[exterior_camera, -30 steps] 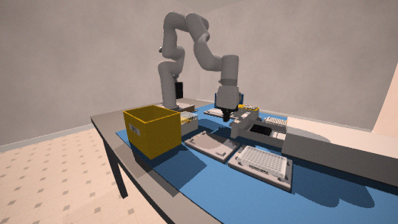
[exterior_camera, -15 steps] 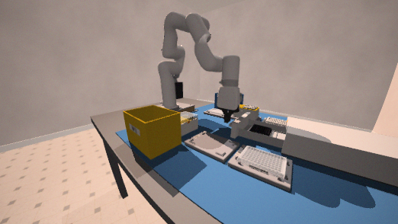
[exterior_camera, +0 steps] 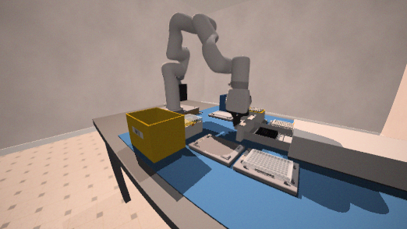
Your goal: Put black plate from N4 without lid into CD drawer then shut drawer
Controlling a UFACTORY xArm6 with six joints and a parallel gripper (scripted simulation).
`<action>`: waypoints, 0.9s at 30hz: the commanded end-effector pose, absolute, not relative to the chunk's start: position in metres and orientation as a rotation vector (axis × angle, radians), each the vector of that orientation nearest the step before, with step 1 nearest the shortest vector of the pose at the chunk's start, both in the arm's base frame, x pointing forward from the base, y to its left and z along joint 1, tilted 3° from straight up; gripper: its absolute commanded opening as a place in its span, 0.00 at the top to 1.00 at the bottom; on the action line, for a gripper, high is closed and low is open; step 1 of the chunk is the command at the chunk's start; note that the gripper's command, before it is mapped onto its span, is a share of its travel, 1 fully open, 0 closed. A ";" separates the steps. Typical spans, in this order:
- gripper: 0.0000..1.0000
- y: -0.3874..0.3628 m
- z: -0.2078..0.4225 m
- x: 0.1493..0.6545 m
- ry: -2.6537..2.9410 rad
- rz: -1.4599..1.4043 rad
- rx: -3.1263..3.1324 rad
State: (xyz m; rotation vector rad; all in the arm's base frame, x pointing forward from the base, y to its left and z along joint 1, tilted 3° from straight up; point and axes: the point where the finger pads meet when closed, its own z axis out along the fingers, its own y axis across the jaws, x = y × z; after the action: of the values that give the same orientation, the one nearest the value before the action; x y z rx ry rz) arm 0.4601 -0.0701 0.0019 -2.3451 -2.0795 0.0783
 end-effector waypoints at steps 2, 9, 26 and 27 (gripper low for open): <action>1.00 -0.072 0.003 0.473 -2.082 0.073 -2.348; 1.00 -0.072 0.003 0.476 -2.082 0.073 -2.348; 1.00 -0.075 0.002 0.501 -2.082 0.073 -2.348; 1.00 -0.075 0.002 0.503 -2.082 0.073 -2.348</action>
State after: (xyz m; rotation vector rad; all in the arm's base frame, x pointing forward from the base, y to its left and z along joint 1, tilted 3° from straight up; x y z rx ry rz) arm 0.4936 -0.0742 0.0006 -2.3452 -2.0796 0.0780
